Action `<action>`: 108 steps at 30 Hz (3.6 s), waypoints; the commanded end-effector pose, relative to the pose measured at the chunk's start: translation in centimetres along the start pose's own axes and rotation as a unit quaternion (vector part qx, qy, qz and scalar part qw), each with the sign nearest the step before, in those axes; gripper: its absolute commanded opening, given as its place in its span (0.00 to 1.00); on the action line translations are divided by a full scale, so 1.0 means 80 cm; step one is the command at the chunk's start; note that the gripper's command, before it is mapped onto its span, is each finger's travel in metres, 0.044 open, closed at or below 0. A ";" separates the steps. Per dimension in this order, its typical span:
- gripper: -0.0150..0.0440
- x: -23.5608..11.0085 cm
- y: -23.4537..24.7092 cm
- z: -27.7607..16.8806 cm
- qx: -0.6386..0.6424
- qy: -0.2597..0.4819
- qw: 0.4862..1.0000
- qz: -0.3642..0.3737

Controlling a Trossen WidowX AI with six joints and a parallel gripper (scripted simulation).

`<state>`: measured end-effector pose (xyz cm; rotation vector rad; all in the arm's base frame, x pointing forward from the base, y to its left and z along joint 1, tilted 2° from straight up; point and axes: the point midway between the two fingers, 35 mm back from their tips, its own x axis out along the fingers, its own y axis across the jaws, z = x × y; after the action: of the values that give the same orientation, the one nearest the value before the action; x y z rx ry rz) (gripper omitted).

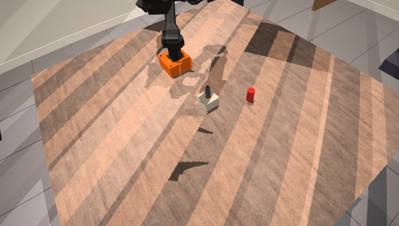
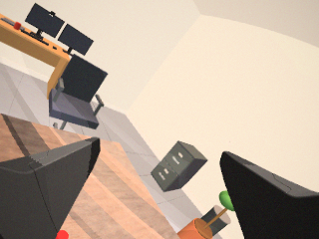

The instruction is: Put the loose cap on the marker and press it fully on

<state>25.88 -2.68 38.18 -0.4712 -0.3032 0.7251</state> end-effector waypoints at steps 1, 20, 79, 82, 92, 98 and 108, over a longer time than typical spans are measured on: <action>0.89 0.001 -0.001 0.000 0.003 -0.001 1.000 -0.001; 0.67 0.140 -0.082 -0.141 0.263 0.100 0.954 -0.101; 0.67 0.171 0.207 -0.342 0.128 0.682 0.677 0.245; 0.67 0.171 0.207 -0.342 0.128 0.682 0.677 0.245; 0.67 0.170 0.218 -0.357 0.128 0.682 0.677 0.245; 0.67 0.170 0.222 -0.363 0.128 0.682 0.677 0.245; 0.67 0.170 0.232 -0.381 0.128 0.682 0.677 0.245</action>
<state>38.23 9.59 5.36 -0.7109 1.3713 0.7245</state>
